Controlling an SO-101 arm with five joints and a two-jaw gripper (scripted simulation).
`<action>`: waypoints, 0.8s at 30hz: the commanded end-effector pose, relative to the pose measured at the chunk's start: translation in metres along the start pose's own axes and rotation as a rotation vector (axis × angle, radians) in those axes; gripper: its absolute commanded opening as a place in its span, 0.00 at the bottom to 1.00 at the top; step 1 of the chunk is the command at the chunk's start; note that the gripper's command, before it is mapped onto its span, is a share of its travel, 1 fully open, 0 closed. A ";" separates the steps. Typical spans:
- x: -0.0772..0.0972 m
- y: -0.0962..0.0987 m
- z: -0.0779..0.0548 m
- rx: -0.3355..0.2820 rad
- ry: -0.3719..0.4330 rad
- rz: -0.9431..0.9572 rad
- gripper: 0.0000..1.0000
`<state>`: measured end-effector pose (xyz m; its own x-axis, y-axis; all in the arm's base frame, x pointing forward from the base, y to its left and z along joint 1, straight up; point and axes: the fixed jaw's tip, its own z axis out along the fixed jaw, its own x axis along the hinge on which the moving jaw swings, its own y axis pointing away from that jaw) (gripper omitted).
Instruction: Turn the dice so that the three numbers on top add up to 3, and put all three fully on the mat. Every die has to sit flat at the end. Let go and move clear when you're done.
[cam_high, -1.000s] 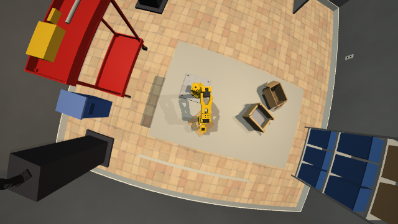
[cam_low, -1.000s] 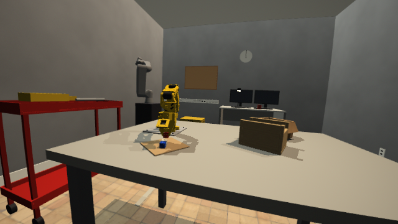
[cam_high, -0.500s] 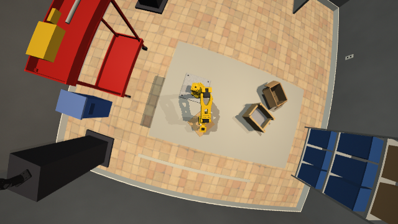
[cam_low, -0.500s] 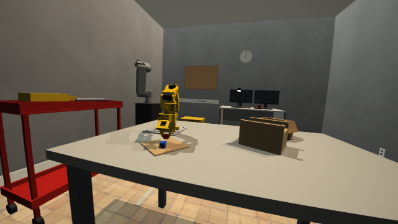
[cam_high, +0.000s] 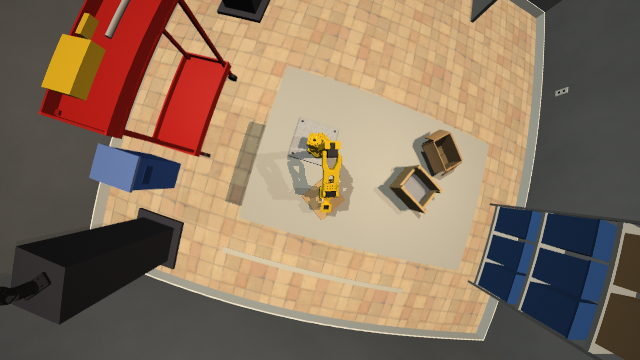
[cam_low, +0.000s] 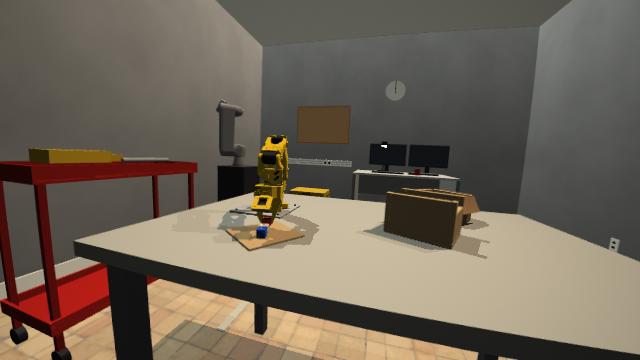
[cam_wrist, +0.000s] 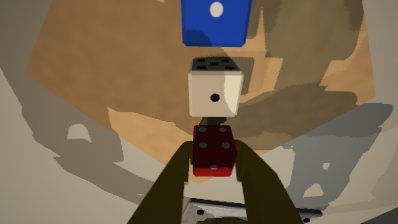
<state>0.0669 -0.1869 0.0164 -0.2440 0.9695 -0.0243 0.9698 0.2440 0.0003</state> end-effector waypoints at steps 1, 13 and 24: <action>0.004 -0.002 0.004 0.000 0.021 0.002 0.00; 0.004 -0.002 0.010 0.000 0.021 0.002 0.00; 0.004 -0.002 0.011 0.000 0.021 0.002 0.00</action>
<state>0.0669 -0.1871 0.0102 -0.2440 0.9695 -0.0245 0.9698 0.2440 0.0003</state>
